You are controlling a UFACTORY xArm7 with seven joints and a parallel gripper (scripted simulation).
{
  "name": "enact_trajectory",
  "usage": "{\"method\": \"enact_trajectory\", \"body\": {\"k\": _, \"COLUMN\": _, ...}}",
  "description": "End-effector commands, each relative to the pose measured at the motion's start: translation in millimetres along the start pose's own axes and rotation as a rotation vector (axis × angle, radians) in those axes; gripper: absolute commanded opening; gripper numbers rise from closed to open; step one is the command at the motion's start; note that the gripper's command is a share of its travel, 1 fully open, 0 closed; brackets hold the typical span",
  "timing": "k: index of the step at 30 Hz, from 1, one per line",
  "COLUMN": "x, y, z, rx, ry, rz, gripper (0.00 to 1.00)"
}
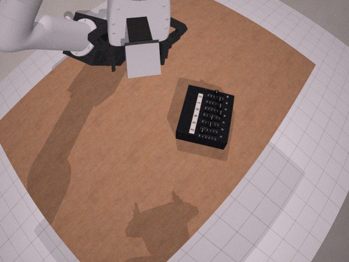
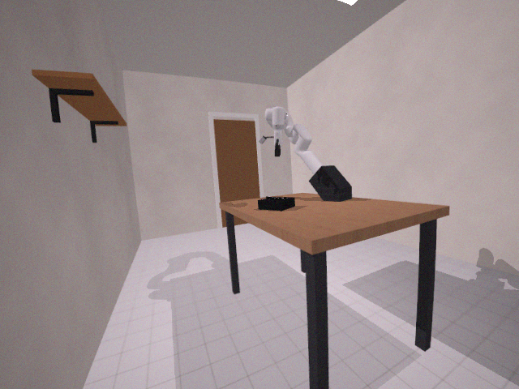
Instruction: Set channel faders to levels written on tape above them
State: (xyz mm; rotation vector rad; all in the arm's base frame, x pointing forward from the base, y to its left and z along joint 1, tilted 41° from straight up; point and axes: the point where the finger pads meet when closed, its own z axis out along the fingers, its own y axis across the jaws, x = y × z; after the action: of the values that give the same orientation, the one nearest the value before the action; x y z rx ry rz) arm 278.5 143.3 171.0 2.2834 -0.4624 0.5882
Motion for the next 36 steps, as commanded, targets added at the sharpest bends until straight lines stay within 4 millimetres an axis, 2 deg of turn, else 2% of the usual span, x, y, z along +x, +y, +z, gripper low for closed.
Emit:
{"method": "enact_trajectory", "body": {"k": 1, "x": 0, "y": -1, "z": -2, "rx": 0.004, "ry": 0.002, "rz": 0.001, "gripper": 1.00}}
{"method": "enact_trajectory", "body": {"k": 19, "x": 1, "y": -4, "z": -1, "rx": 0.006, "ry": 0.001, "rz": -0.010, "gripper": 1.00}}
{"method": "enact_trajectory", "body": {"k": 21, "x": 5, "y": -19, "z": 4, "rx": 0.020, "ry": -0.002, "rz": -0.064, "gripper": 1.00}}
{"method": "enact_trajectory", "body": {"k": 24, "x": 14, "y": -70, "z": 25, "rx": 0.068, "ry": -0.013, "rz": -0.233, "gripper": 1.00}}
{"method": "enact_trajectory", "body": {"k": 26, "x": 14, "y": -70, "z": 25, "rx": 0.068, "ry": -0.013, "rz": -0.233, "gripper": 1.00}}
{"method": "enact_trajectory", "body": {"k": 27, "x": 16, "y": -91, "z": 36, "rx": 0.088, "ry": -0.019, "rz": -0.300, "gripper": 1.00}}
{"method": "enact_trajectory", "body": {"k": 28, "x": 16, "y": -91, "z": 36, "rx": 0.088, "ry": -0.019, "rz": -0.300, "gripper": 1.00}}
{"method": "enact_trajectory", "body": {"k": 29, "x": 16, "y": -113, "z": 48, "rx": 0.108, "ry": -0.024, "rz": -0.366, "gripper": 1.00}}
{"method": "enact_trajectory", "body": {"k": 30, "x": 16, "y": -113, "z": 48, "rx": 0.108, "ry": -0.024, "rz": -0.366, "gripper": 1.00}}
{"method": "enact_trajectory", "body": {"k": 31, "x": 14, "y": -133, "z": 62, "rx": 0.127, "ry": -0.030, "rz": -0.427, "gripper": 1.00}}
{"method": "enact_trajectory", "body": {"k": 34, "x": 14, "y": -133, "z": 62, "rx": 0.127, "ry": -0.030, "rz": -0.427, "gripper": 1.00}}
{"method": "enact_trajectory", "body": {"k": 36, "x": 8, "y": -163, "z": 85, "rx": 0.158, "ry": -0.038, "rz": -0.522, "gripper": 1.00}}
